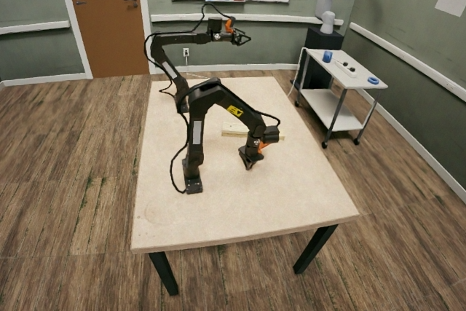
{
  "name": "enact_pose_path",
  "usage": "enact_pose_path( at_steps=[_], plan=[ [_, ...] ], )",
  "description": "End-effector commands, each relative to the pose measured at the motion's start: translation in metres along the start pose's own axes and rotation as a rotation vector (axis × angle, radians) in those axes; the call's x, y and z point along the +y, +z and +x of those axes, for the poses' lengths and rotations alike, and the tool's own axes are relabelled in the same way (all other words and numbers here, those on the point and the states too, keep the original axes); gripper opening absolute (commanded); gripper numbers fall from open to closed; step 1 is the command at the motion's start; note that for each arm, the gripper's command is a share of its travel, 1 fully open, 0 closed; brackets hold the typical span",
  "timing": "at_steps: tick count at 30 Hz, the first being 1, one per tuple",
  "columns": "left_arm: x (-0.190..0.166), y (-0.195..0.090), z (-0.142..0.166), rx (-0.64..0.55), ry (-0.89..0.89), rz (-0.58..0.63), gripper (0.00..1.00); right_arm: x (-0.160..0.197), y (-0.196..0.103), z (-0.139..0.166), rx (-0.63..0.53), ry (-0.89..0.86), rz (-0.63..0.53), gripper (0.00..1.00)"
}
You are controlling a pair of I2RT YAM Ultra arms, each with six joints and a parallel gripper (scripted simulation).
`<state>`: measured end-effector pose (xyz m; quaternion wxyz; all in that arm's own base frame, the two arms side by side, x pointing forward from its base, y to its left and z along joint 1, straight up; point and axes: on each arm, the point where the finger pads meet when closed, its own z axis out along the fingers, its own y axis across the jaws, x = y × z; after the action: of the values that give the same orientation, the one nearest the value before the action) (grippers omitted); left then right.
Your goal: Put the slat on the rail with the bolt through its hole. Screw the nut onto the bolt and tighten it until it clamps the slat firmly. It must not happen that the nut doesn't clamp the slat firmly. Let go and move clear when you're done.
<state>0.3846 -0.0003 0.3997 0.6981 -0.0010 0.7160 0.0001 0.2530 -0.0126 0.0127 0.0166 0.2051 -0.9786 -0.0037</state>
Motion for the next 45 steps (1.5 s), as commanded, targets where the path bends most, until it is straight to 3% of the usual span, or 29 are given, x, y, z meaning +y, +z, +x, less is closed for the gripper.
enact_pose_path(
  at_steps=[1,45],
  plan=[
    [0.001,-0.004,-0.012,-0.038,0.001,0.002,1.0,-0.006,-0.022,-0.011,-0.045,0.0,0.022,0.12],
    [0.001,-0.004,-0.012,-0.038,0.001,0.002,1.0,-0.004,-0.072,-0.005,-0.044,-0.002,0.019,0.12]
  ],
)
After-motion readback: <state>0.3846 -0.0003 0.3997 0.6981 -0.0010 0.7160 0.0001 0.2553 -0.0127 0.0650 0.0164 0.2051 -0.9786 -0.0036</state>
